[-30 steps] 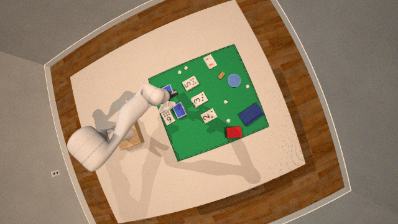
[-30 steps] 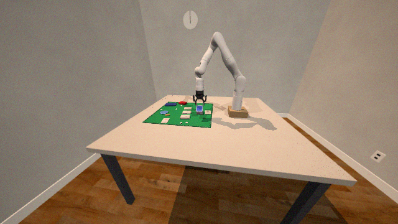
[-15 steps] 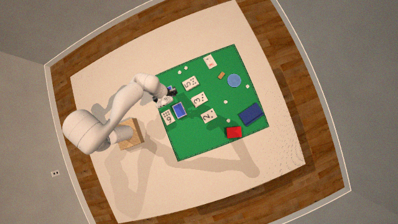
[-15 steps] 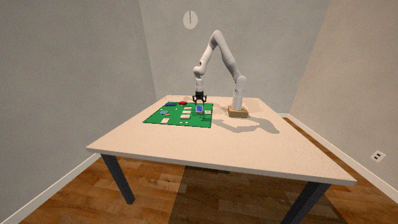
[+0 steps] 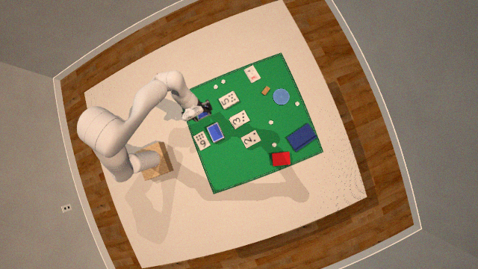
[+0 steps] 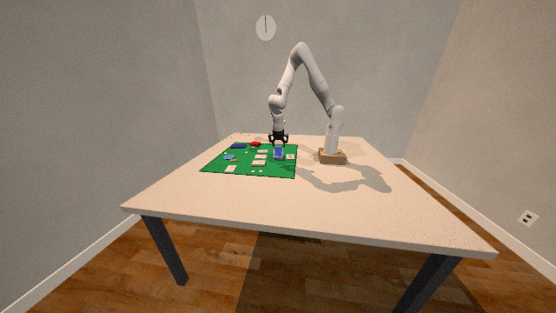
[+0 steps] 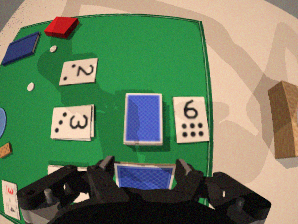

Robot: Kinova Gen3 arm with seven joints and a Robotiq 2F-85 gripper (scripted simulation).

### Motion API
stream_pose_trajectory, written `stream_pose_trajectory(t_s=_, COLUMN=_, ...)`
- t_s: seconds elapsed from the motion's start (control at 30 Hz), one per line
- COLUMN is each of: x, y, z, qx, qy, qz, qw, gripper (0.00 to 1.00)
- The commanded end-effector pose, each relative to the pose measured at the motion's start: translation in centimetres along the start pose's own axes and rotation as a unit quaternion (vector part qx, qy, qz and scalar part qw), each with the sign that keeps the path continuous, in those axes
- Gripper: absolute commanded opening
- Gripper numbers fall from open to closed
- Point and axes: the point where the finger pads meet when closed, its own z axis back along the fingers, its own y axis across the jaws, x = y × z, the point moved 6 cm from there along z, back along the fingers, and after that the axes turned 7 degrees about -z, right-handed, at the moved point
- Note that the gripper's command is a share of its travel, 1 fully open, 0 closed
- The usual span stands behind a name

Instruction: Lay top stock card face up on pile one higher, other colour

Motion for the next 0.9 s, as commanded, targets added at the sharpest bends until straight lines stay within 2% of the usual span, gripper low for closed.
stream_pose_trajectory(t_s=0.0, x=1.9, y=0.6, z=0.0, qx=-0.005, qy=0.025, qz=0.018, qw=1.000, gripper=0.71)
stream_pose_trajectory(t_s=0.23, x=3.0, y=0.8, z=-0.1, qx=-0.017, qy=0.102, qz=0.018, qw=0.994, gripper=0.71)
stream_pose_trajectory(t_s=0.3, x=3.0, y=0.8, z=-0.1, qx=-0.017, qy=0.102, qz=0.018, qw=0.994, gripper=0.71)
stream_pose_trajectory(t_s=0.37, x=3.4, y=0.8, z=-0.2, qx=-0.020, qy=0.123, qz=0.018, qw=0.992, gripper=0.71)
stream_pose_trajectory(t_s=0.8, x=5.2, y=1.1, z=-0.9, qx=-0.040, qy=0.251, qz=0.017, qw=0.967, gripper=0.71)
stream_pose_trajectory(t_s=0.87, x=5.2, y=1.1, z=-0.9, qx=-0.040, qy=0.251, qz=0.017, qw=0.967, gripper=0.71)
